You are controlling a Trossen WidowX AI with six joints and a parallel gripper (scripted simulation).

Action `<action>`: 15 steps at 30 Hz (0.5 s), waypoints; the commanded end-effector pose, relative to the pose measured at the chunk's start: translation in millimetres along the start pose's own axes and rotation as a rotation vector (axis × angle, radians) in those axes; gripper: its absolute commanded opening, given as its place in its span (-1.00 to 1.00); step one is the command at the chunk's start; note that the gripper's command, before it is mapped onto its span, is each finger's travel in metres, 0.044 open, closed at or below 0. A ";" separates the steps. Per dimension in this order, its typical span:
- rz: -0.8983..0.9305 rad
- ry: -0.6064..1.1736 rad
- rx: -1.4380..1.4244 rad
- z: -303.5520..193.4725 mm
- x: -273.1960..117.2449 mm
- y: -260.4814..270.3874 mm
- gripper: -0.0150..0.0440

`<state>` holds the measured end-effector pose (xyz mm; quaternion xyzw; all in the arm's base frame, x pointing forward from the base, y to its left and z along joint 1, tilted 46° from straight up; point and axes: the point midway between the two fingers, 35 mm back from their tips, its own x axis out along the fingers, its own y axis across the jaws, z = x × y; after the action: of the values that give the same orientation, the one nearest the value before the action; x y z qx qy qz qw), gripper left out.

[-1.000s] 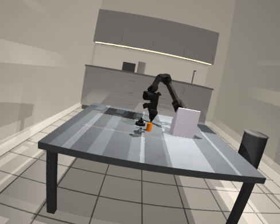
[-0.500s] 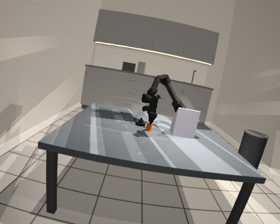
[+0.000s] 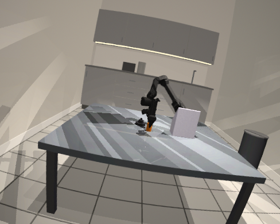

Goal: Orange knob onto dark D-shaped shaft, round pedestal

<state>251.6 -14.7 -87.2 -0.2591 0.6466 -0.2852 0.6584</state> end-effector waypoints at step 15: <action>-0.012 0.004 -0.007 -3.9 29.7 -3.4 1.00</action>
<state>249.8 -32.8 -102.7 -0.2603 0.6462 -0.2869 0.6576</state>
